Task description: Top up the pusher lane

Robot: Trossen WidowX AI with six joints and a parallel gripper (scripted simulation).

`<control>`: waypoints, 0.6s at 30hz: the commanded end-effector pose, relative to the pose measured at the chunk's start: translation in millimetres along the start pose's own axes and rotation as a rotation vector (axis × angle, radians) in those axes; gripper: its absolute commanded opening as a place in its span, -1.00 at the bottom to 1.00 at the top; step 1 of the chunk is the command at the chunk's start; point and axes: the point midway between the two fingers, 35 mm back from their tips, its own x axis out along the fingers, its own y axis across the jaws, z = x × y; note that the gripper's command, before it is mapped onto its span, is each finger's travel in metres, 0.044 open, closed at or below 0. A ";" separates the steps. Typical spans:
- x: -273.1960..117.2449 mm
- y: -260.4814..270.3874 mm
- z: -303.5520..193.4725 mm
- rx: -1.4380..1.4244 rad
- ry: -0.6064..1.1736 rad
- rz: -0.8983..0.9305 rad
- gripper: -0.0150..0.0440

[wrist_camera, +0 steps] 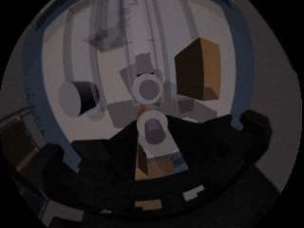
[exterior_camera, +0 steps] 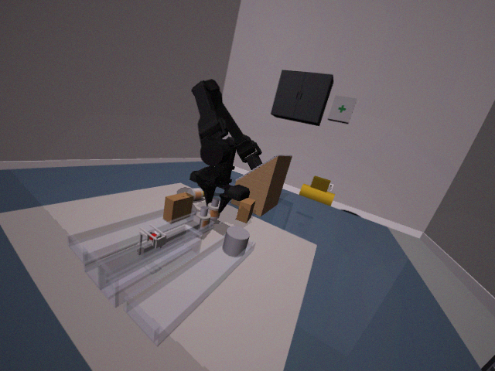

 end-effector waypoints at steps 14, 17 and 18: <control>-0.1 -0.9 9.2 -0.001 -0.004 -0.004 -0.49; -0.1 -1.0 10.5 -0.001 -0.004 -0.004 -0.49; -0.1 -1.0 10.9 -0.001 -0.004 -0.004 -0.49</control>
